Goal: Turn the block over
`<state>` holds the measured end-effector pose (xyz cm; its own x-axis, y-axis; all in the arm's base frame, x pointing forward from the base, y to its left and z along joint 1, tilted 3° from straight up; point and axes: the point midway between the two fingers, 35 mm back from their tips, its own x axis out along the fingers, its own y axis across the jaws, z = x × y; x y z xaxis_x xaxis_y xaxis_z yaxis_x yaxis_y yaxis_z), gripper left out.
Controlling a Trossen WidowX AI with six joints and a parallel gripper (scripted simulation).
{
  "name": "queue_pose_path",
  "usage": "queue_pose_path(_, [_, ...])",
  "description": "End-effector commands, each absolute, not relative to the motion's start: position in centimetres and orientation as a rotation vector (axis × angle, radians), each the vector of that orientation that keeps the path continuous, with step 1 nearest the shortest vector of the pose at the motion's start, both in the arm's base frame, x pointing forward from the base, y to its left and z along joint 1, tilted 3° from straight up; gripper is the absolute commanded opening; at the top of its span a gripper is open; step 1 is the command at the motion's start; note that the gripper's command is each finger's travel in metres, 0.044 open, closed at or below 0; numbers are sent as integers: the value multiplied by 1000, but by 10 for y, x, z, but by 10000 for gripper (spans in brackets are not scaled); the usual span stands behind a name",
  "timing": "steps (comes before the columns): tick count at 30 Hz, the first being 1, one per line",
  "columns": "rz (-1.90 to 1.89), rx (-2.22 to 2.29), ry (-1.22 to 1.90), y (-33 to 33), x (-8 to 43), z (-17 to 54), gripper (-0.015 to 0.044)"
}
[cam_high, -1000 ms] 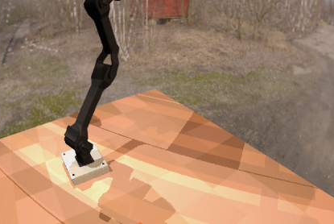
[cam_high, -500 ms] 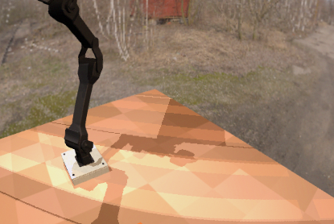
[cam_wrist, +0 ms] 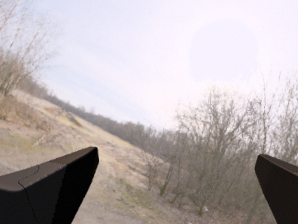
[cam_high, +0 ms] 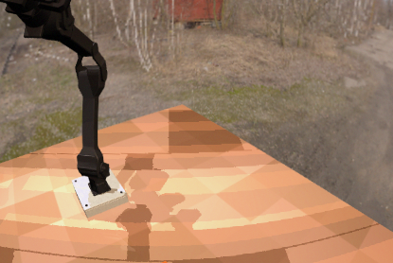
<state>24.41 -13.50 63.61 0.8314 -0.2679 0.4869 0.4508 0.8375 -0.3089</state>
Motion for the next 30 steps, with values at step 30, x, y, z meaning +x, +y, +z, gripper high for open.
queue_pose_path(30, [1,75,1170,-5,392,175,440])
